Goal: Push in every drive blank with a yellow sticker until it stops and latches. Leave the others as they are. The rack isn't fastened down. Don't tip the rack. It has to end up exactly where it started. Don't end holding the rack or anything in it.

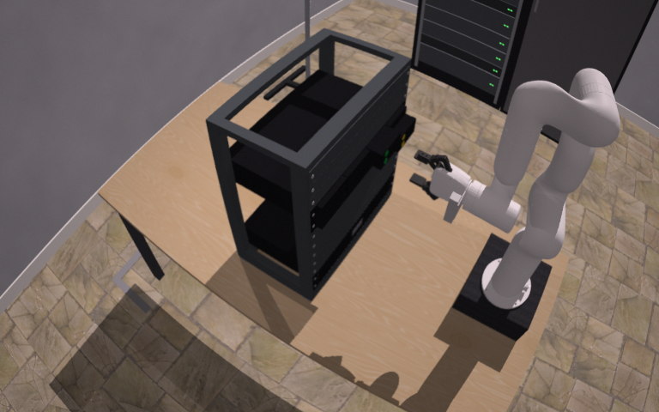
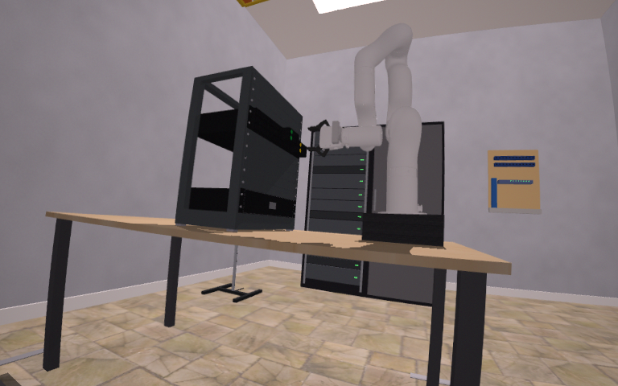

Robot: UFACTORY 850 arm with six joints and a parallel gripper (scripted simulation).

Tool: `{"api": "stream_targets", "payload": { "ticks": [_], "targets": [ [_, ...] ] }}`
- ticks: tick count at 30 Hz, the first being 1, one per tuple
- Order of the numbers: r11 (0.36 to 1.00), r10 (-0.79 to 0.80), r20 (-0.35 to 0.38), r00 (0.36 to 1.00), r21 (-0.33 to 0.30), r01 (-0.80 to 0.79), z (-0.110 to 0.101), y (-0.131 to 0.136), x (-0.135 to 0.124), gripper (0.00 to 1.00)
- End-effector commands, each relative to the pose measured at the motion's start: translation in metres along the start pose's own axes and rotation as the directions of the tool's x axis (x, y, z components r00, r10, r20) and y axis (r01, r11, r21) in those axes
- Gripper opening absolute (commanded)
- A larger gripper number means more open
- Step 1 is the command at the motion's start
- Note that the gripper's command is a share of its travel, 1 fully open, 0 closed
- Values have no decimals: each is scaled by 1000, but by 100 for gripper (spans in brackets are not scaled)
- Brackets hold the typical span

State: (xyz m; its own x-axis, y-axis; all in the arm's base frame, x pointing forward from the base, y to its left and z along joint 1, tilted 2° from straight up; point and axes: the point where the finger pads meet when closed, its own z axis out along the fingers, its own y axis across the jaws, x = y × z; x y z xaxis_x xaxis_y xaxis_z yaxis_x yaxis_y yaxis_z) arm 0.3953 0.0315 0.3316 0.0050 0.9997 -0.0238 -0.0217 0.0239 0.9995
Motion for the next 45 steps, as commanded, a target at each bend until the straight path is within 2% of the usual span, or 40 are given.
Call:
{"api": "stream_targets", "payload": {
  "ticks": [1,14,45],
  "targets": [
    [1000,1,0,1000,-1,-1,2,5,-3,100],
    [1000,1,0,1000,-1,-1,26,50,-38,100],
    [1000,1,0,1000,-1,-1,26,51,-39,100]
  ]
}}
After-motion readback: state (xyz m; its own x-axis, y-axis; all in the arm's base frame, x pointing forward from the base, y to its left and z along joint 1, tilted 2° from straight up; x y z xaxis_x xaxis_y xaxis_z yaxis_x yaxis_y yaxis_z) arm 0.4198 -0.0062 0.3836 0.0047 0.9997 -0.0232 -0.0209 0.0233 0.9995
